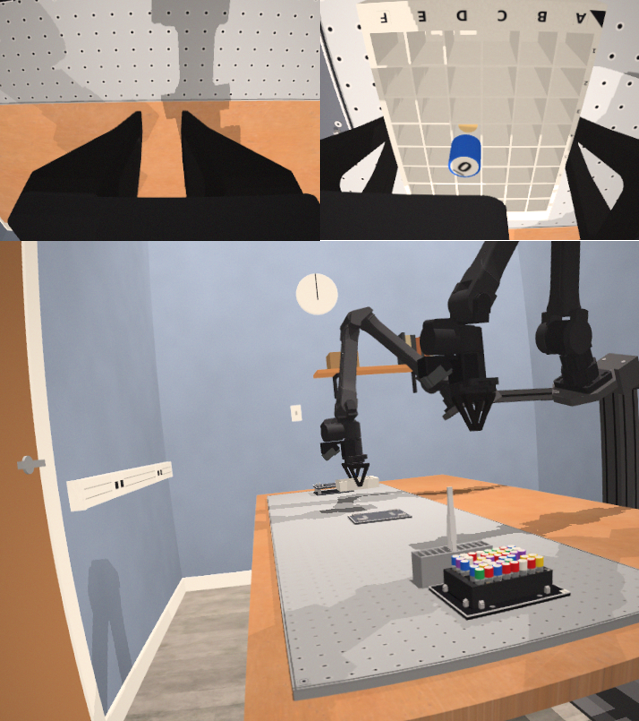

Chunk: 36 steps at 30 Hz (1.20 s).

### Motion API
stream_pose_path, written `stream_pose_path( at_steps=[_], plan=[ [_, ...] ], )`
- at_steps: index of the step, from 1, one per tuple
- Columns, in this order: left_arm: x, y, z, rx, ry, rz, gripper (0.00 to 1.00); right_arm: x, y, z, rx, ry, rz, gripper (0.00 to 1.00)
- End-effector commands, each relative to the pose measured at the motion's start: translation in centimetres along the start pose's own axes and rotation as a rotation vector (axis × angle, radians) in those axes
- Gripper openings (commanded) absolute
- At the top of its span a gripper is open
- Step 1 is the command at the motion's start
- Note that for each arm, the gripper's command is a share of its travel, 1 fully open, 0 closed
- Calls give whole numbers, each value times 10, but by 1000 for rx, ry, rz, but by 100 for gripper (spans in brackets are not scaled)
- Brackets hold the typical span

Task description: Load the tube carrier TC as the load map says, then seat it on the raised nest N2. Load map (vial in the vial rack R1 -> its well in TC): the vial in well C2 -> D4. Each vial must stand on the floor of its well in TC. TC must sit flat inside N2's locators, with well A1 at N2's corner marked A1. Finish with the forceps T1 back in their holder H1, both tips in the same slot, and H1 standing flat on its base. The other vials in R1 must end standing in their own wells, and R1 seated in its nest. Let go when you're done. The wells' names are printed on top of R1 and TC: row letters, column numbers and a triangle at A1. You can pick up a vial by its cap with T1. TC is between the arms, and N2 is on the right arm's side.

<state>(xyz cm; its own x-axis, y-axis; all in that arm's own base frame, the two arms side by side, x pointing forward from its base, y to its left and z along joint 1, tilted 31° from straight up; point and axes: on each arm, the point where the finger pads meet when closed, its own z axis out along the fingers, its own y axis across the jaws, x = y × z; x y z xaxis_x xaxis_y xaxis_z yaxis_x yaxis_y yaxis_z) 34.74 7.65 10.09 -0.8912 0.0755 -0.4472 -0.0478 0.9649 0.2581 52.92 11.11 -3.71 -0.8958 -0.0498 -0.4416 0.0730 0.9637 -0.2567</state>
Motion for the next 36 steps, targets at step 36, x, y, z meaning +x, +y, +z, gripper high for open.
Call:
stream_pose_path(
  at_steps=[36],
  plan=[
    [-10, 4, -3, -6, -17, -16, 24, -13, -56, -12, -13, -36, -14, 0]
  ],
)
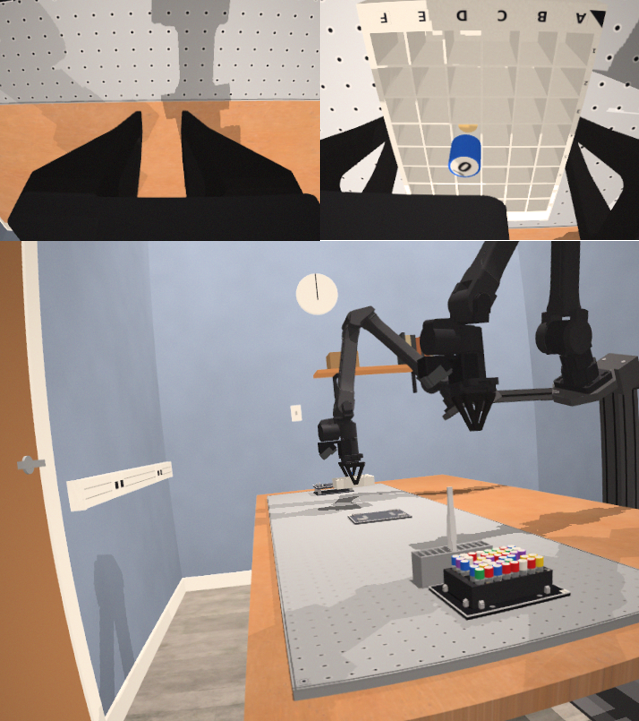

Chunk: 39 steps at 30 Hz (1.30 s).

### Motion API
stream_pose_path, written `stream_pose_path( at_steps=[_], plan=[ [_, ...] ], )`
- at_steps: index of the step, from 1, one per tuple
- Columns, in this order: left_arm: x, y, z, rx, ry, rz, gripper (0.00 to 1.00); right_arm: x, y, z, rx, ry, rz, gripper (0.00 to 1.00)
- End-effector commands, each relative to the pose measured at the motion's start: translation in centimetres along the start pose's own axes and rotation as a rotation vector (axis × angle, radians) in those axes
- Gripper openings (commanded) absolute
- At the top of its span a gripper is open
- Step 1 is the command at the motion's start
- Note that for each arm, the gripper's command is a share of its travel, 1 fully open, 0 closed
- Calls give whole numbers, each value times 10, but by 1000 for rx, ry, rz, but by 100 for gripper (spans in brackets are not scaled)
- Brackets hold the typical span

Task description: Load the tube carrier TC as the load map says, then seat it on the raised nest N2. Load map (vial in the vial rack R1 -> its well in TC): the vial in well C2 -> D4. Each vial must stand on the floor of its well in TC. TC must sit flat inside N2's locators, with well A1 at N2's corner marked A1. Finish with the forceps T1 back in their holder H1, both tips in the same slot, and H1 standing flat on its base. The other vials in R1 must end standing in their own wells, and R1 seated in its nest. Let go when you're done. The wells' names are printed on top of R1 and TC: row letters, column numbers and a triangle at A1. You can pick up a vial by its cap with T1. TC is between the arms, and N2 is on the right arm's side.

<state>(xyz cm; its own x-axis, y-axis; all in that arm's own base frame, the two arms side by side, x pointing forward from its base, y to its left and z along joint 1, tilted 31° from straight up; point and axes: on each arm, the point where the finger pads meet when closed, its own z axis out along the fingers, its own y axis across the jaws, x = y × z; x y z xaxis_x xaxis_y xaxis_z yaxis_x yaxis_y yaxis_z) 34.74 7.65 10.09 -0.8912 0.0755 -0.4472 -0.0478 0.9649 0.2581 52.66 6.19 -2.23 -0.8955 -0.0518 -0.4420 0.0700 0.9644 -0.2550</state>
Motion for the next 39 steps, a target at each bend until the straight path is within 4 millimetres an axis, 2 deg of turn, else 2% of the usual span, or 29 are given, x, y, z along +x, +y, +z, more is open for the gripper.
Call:
stream_pose_path(
  at_steps=[1, 2, 3, 7, 12, 19, 20, 22, 25, 30, 36, 37, 39],
  plan=[
    [-10, 4, -3, -6, -17, -16, 24, -12, -5, -12, -9, -35, -12, 0],
    [-10, 4, -3, -6, -17, -16, 24, -12, -5, -12, -9, -35, -12, 0],
    [-10, 4, -3, -6, -17, -16, 24, -23, -6, -14, -12, -55, -5, 0],
    [-10, 4, -3, -6, -17, -16, 24, -12, -17, -10, -6, -33, -7, 0],
    [-10, 4, -3, -6, -17, -16, 24, -17, -23, -12, -9, -45, -7, 0],
    [-10, 4, -3, -6, -17, -16, 24, -12, -33, -10, -5, -34, -7, 0],
    [-10, 4, -3, -6, -17, -16, 24, -24, -27, -16, -14, -59, -13, 0],
    [-10, 4, -3, -6, -17, -16, 24, -20, -38, -12, -6, -49, -2, 0],
    [-10, 4, -3, -6, -17, -16, 24, -12, -43, -10, -5, -35, -7, 0],
    [-10, 4, -3, -6, -17, -16, 24, -17, -52, -11, -5, -44, -4, 0],
    [-10, 4, -3, -6, -17, -16, 24, -11, -57, -11, -5, -33, -11, 0],
    [-10, 4, -3, -6, -17, -16, 24, -23, -53, -15, -11, -55, -15, 0],
    [-10, 4, -3, -6, -17, -16, 24, -20, -64, -12, -4, -48, -4, 0]
  ],
)
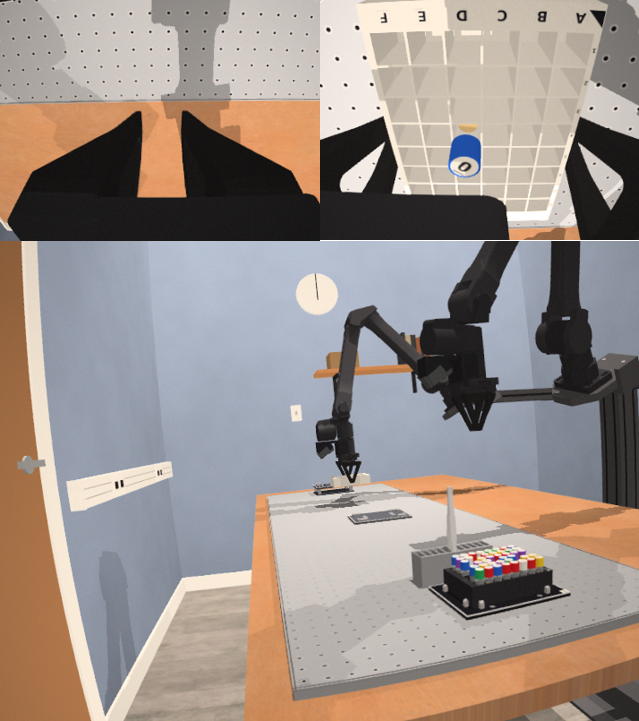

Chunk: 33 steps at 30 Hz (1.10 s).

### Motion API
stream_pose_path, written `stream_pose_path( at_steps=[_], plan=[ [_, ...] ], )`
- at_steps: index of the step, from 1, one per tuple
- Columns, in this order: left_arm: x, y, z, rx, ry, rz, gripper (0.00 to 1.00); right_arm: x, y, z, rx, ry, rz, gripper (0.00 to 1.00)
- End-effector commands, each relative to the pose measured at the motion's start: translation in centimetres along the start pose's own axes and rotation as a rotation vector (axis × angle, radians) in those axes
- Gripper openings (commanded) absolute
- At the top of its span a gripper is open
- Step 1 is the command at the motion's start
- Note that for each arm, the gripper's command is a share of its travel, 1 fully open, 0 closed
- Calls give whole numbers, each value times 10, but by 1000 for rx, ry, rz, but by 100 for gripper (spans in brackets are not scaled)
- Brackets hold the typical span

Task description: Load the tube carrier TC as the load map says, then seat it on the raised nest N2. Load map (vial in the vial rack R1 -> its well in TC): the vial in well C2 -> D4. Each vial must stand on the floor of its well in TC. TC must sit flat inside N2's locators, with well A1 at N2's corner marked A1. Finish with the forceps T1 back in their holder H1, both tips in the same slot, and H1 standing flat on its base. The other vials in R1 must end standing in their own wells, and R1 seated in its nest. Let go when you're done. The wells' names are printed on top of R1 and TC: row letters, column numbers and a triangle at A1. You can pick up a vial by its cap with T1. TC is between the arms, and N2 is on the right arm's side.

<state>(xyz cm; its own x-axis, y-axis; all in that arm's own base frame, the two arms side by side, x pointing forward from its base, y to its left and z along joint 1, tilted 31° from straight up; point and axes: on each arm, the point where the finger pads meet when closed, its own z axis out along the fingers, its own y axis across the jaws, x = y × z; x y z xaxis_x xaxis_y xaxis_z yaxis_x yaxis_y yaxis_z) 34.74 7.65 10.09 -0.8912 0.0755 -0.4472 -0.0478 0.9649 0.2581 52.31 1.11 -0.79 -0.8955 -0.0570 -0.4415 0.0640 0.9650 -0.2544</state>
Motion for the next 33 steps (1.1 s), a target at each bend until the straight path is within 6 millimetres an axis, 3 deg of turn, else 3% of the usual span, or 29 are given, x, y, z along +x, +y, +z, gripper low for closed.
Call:
stream_pose_path(
  at_steps=[1, 14, 15, 17, 29, 32, 33],
  plan=[
    [-10, 4, -3, -6, -17, -16, 24, -16, -12, -11, 0, -41, -1, 0],
    [-10, 4, -3, -6, -17, -16, 24, -11, -30, -10, 0, -35, -5, 0],
    [-10, 4, -3, -6, -17, -16, 24, -19, -25, -14, -6, -50, -13, 0],
    [-10, 4, -3, -6, -17, -16, 24, -16, -36, -11, 2, -43, -1, 0],
    [-10, 4, -3, -6, -17, -16, 24, -11, -54, -11, 1, -36, -7, 0],
    [-10, 4, -3, -6, -17, -16, 24, -15, -50, -13, -5, -45, -17, 0],
    [-10, 4, -3, -6, -17, -16, 24, -14, -58, -11, 2, -40, -6, 0]
  ],
)
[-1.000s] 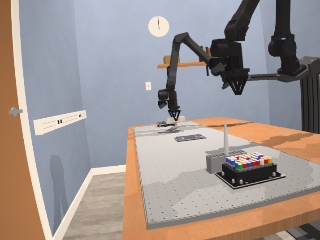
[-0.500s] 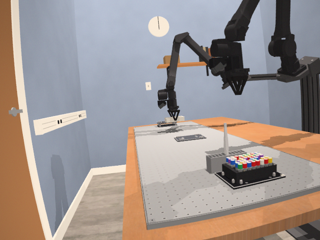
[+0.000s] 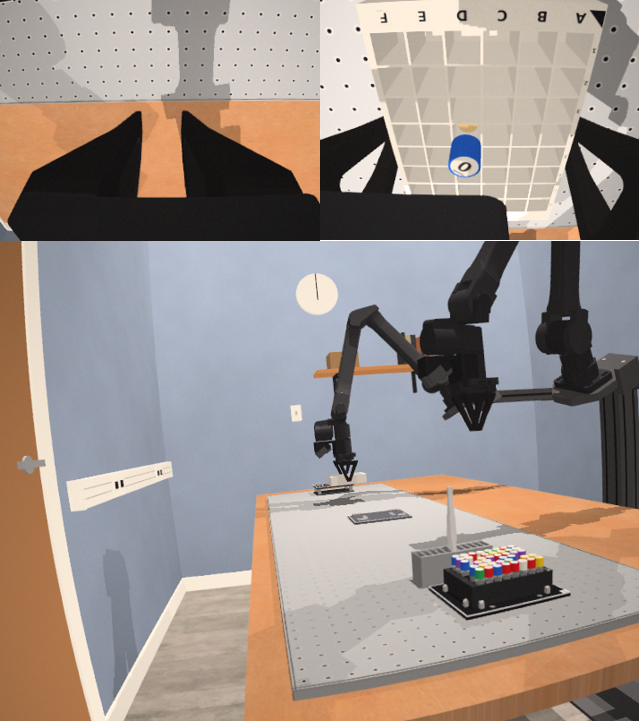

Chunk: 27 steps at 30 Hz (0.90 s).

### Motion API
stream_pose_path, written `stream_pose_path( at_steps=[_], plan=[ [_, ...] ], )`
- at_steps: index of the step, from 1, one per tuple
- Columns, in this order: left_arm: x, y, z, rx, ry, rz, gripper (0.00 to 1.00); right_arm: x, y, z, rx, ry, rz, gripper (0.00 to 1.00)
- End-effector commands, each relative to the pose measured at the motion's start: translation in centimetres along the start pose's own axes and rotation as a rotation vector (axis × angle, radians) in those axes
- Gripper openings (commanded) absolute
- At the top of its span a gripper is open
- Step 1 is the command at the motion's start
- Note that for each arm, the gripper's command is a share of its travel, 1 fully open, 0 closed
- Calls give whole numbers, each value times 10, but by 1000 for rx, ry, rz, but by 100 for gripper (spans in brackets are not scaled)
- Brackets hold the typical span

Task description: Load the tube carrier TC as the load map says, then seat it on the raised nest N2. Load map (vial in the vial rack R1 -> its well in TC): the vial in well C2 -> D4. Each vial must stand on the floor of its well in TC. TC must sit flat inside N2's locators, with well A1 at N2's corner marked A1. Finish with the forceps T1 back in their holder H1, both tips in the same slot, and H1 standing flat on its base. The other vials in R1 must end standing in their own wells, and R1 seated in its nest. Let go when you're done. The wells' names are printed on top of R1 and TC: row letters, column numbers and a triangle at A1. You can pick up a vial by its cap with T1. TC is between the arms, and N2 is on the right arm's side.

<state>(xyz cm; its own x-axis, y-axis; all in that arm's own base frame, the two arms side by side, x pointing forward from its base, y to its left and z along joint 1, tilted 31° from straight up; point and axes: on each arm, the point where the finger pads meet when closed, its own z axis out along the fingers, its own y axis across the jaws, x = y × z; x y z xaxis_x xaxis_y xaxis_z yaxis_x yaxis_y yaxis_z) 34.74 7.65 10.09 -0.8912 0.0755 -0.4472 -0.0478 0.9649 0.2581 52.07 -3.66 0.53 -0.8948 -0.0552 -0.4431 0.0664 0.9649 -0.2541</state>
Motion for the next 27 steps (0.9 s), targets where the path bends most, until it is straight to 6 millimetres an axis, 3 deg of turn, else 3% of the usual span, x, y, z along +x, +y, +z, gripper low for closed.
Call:
stream_pose_path(
  at_steps=[1, 13, 16, 17, 27],
  plan=[
    [-10, 4, -3, -6, -17, -16, 24, -12, -12, -10, 2, -37, -6, 0],
    [-10, 4, -3, -6, -17, -16, 24, -10, -30, -11, 1, -33, -11, 0],
    [-10, 4, -3, -6, -17, -16, 24, -11, -25, -12, -4, -35, -22, 0],
    [-10, 4, -3, -6, -17, -16, 24, -9, -34, -10, 2, -30, -10, 0],
    [-10, 4, -3, -6, -17, -16, 24, -12, -52, -12, 4, -29, -9, 0]
  ],
)
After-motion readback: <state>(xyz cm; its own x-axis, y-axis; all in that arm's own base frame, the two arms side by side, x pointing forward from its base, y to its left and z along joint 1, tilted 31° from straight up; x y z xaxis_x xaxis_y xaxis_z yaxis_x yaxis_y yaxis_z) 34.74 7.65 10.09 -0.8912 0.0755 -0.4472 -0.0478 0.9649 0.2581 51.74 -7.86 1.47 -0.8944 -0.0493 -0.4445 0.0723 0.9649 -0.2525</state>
